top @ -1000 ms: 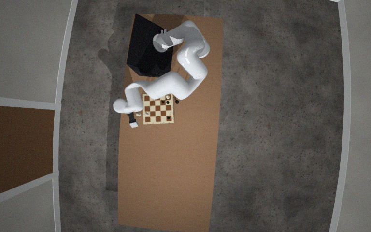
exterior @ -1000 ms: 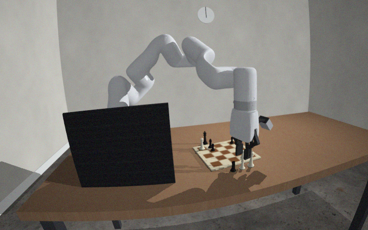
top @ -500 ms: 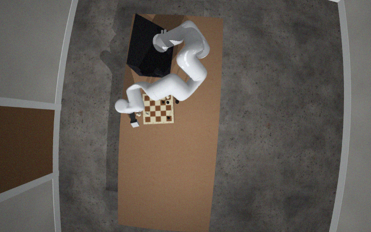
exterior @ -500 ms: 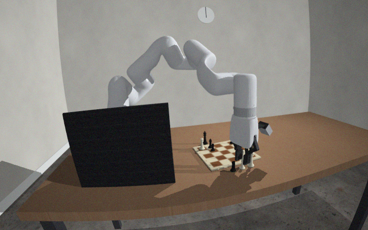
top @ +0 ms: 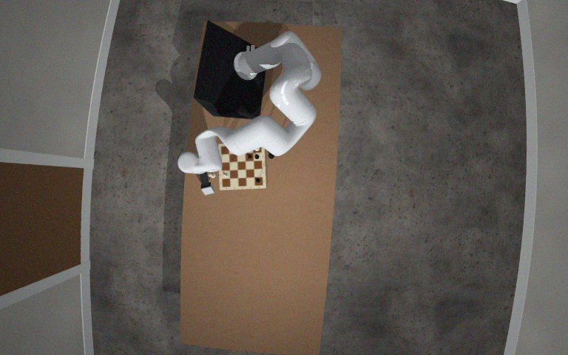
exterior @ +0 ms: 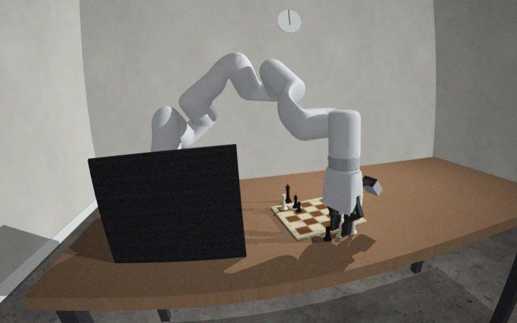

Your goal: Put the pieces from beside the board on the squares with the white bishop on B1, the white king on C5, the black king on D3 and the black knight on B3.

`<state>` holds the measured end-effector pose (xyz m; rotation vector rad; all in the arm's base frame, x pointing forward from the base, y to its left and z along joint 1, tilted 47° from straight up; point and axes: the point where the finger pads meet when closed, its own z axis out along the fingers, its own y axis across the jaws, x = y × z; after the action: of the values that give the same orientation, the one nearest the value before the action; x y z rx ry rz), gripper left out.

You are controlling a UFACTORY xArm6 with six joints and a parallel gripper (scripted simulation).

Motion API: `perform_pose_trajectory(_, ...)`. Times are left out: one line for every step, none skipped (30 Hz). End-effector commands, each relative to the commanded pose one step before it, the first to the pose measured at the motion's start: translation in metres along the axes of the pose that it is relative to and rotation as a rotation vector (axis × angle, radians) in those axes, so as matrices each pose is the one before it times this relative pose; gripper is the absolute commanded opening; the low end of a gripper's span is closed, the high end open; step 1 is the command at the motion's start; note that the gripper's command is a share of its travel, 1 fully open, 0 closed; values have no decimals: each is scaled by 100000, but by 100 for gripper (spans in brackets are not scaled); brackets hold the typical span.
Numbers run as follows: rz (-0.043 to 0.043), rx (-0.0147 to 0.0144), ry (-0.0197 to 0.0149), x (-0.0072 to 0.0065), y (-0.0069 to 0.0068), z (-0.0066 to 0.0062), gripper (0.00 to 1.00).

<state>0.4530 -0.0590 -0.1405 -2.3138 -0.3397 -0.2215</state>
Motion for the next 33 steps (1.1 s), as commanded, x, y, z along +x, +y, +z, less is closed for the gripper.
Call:
perform_pose_trajectory(-111,-284,264,123,81,-110,37)
perform_pose_trajectory(0,0,0,0,0,0,37)
perform_pose_trajectory(0,0,0,0,0,0,37)
perform_pose_trajectory(0,0,0,0,0,0,37)
perform_pose_trajectory(0,0,0,0,0,0,37)
perform_pose_trajectory(0,0,0,0,0,0,37)
perform_pose_trajectory(0,0,0,0,0,0,37)
perform_pose_trajectory(0,0,0,0,0,0,37)
perform_pose_trajectory(0,0,0,0,0,0,37)
perform_pose_trajectory(0,0,0,0,0,0,37)
perform_pose_trajectory(0,0,0,0,0,0,37)
perform_pose_trajectory(0,0,0,0,0,0,37)
perform_pose_trajectory(0,0,0,0,0,0,37)
perform_pose_trajectory(0,0,0,0,0,0,37)
perform_pose_trajectory(0,0,0,0,0,0,37)
perform_pose_trajectory(0,0,0,0,0,0,37)
perform_pose_trajectory(0,0,0,0,0,0,37)
perform_pose_trajectory(0,0,0,0,0,0,37)
perform_pose_trajectory(0,0,0,0,0,0,37)
perform_pose_trajectory(0,0,0,0,0,0,37)
perform_pose_trajectory(0,0,0,0,0,0,37)
perform_pose_trajectory(0,0,0,0,0,0,37)
perform_pose_trajectory(0,0,0,0,0,0,37)
perform_pose_trajectory(0,0,0,0,0,0,37)
perform_pose_trajectory(0,0,0,0,0,0,37)
perform_pose_trajectory(0,0,0,0,0,0,37)
perform_pose_trajectory(0,0,0,0,0,0,37)
perform_pose_trajectory(0,0,0,0,0,0,37)
perform_pose_trajectory(0,0,0,0,0,0,37)
perform_pose_trajectory(0,0,0,0,0,0,37)
perform_pose_trajectory(0,0,0,0,0,0,0)
perform_pose_trajectory(0,0,0,0,0,0,0)
perform_pose_trajectory(0,0,0,0,0,0,0)
